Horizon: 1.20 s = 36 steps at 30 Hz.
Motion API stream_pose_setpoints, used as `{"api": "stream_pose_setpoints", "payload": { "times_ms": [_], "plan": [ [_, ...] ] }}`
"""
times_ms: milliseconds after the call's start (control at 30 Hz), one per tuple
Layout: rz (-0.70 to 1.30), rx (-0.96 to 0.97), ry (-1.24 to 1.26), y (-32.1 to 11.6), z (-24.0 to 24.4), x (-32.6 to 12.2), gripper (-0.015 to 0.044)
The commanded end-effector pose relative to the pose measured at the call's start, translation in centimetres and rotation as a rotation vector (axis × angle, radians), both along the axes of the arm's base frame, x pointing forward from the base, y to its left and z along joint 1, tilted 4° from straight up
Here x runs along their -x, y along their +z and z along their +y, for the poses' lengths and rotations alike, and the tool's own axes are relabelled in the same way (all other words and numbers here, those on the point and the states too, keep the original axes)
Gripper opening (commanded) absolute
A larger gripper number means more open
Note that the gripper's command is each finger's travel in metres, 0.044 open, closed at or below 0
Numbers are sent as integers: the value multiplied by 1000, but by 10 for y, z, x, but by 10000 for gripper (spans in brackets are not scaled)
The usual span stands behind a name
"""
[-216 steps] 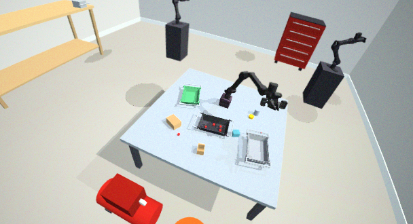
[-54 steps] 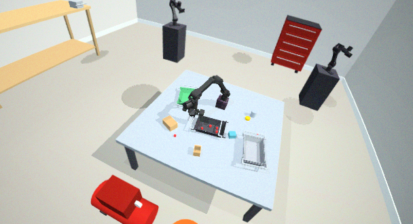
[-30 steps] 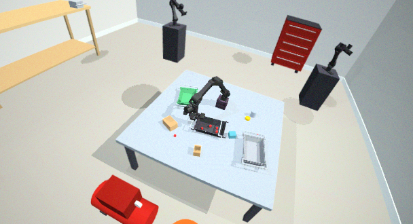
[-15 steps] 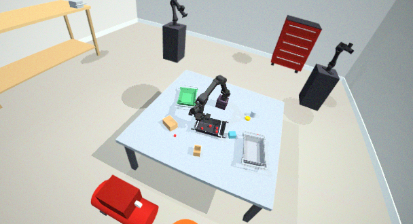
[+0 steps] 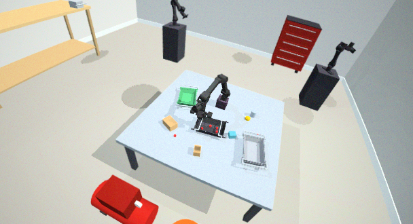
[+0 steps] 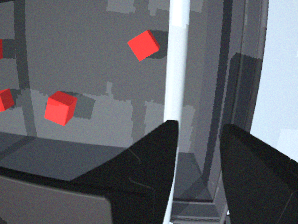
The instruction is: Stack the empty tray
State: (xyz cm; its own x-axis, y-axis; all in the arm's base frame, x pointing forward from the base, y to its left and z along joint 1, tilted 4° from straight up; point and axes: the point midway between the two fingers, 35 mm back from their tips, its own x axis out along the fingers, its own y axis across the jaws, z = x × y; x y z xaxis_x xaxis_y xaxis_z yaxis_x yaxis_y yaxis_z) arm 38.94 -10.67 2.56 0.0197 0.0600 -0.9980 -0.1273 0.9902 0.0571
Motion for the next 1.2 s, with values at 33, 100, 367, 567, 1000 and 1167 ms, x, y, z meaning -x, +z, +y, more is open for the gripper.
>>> {"api": "stream_pose_setpoints", "payload": {
  "times_ms": [33, 100, 367, 567, 1000, 1167],
  "plan": [
    [8, -2, 1, -4, 1, 1, 85],
    [8, -2, 1, -4, 1, 1, 85],
    [8, -2, 1, -4, 1, 1, 85],
    [8, -2, 1, -4, 1, 1, 85],
    [8, -2, 1, -4, 1, 1, 0],
    [10, -3, 2, -4, 1, 2, 0]
  ]
}}
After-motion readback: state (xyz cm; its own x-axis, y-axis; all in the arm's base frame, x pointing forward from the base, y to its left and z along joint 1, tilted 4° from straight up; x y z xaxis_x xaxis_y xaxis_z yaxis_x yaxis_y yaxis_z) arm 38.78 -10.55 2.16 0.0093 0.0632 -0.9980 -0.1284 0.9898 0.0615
